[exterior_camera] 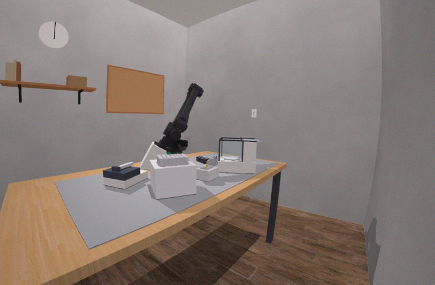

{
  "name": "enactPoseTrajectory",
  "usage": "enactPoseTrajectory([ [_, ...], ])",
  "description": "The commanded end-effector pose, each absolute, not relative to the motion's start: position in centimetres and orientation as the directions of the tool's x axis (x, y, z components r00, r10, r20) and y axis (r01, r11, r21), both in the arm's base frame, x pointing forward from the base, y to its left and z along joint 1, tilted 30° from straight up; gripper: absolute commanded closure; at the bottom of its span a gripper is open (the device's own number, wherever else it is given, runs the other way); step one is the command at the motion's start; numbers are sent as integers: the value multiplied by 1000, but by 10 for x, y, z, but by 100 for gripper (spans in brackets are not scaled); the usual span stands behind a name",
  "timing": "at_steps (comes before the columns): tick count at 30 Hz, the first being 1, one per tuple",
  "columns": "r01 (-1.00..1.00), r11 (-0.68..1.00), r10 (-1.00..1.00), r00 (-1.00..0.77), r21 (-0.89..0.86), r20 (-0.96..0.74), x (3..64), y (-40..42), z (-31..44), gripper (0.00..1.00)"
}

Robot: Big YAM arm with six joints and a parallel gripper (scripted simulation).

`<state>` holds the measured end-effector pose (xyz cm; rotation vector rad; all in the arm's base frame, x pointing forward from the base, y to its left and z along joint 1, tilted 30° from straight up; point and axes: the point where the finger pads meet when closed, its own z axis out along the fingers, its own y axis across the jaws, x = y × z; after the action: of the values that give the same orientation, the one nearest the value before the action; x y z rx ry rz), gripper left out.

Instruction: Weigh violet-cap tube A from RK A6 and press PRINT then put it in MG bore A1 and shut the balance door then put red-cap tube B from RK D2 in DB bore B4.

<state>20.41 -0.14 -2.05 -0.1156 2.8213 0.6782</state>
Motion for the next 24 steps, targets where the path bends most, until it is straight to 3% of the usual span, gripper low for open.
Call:
enactPoseTrajectory([
  [1,-127,888,-18,-970,442,-243,205,2,-25,64],
  [24,-127,889,-17,-969,440,-247,209,5,-32,64],
])
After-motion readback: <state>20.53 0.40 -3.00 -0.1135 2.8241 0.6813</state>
